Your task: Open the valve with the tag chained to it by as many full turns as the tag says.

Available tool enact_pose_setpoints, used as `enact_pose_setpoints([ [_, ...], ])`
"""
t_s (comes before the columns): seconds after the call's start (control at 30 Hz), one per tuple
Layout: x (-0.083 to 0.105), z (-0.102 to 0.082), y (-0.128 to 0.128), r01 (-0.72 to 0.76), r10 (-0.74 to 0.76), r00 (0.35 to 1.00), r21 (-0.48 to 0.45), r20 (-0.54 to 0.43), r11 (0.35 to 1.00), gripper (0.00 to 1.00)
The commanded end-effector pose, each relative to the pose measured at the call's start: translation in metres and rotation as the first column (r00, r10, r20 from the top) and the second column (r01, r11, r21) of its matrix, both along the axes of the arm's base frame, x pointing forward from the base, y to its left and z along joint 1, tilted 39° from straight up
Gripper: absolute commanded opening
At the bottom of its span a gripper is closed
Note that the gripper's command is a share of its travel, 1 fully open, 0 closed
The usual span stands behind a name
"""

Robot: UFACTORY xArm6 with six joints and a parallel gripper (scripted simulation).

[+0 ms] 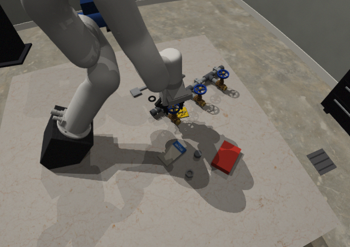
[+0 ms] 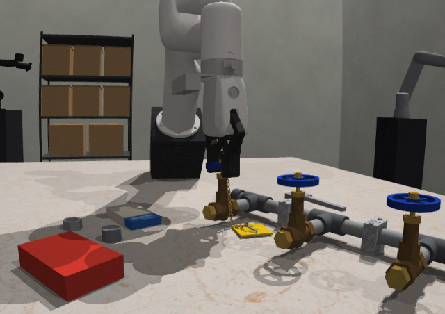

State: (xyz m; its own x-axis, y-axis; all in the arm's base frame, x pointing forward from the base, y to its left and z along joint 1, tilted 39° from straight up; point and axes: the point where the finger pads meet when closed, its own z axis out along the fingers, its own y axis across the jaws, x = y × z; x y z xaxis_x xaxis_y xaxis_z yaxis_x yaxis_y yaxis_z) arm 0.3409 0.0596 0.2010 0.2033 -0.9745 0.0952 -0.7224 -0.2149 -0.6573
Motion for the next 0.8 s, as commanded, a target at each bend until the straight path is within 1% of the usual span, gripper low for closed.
enact_pose_setpoints([
  [0.0, 0.0005, 0.0009, 0.0001, 0.0, 0.0, 1.0, 0.001, 0.002, 1.0, 0.0],
  [0.6, 0.0005, 0.0009, 0.0001, -0.003, 0.003, 1.0, -0.002, 0.002, 1.0, 0.0],
  [0.77, 0.0005, 0.0009, 0.0001, -0.026, 0.026, 1.0, -0.022, 0.004, 0.999, 0.0],
])
